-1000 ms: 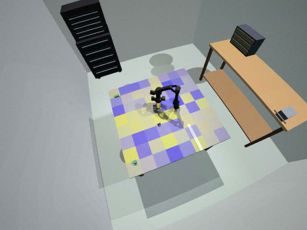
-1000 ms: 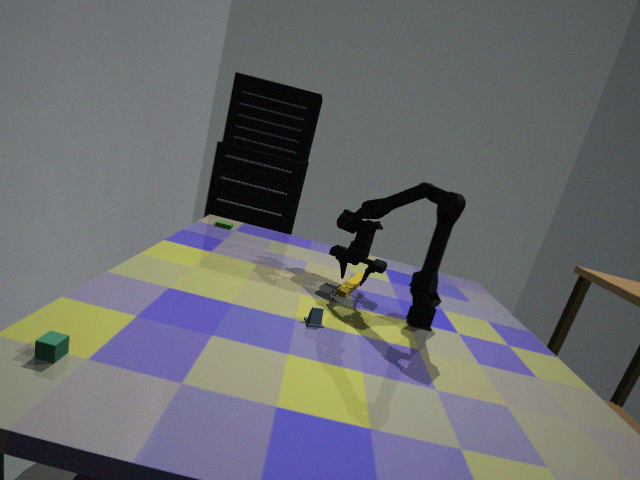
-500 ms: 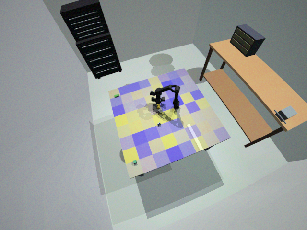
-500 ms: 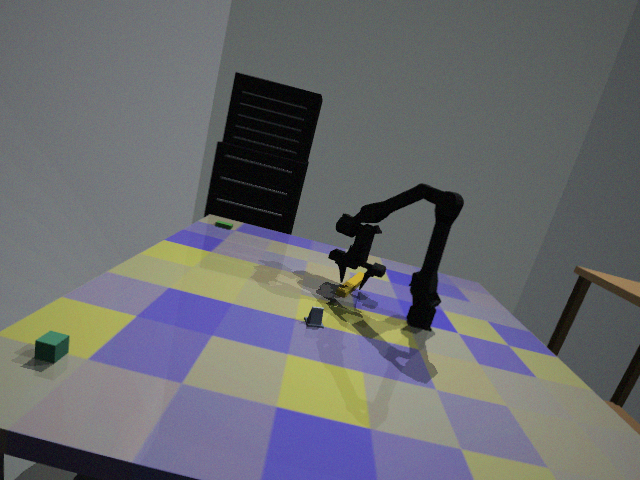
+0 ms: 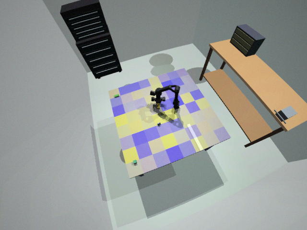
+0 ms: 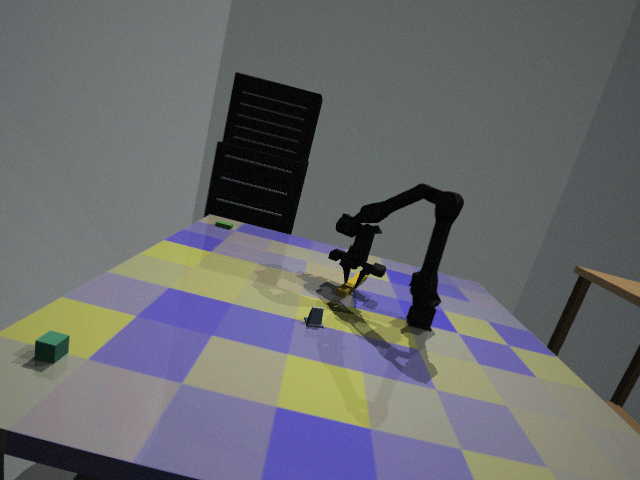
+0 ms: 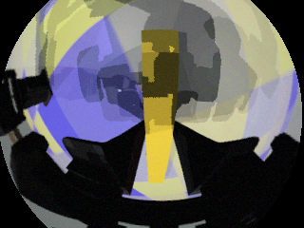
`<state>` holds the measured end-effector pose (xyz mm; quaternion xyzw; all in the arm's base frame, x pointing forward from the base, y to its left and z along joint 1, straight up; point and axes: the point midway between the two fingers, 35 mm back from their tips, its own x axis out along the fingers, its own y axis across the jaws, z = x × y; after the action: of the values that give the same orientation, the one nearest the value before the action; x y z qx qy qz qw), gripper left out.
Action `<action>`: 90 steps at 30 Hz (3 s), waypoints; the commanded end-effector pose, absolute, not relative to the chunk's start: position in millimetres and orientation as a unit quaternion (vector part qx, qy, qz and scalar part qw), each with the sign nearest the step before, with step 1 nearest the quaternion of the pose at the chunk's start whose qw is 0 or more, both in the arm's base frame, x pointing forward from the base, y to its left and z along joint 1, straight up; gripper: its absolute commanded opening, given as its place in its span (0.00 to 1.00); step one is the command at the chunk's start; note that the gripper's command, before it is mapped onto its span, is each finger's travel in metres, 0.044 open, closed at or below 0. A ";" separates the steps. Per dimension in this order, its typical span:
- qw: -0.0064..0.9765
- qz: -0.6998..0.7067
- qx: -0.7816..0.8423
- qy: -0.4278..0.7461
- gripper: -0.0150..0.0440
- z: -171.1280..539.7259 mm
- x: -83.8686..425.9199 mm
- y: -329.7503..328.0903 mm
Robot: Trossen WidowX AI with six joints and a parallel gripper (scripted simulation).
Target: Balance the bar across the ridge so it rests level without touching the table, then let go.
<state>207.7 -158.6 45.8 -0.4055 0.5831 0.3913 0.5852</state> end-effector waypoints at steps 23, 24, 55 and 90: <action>0.586 0.391 -0.405 0.583 0.25 91.9 210.9 -160.7; 0.586 0.391 -0.405 0.583 0.25 94.5 210.8 -160.7; 0.574 0.410 -0.425 0.567 0.25 141.9 234.7 -137.4; 0.529 0.468 -0.482 0.518 0.25 147.2 303.7 -48.9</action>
<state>299.1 -57.2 146.1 -0.4781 0.5225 0.4645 0.5317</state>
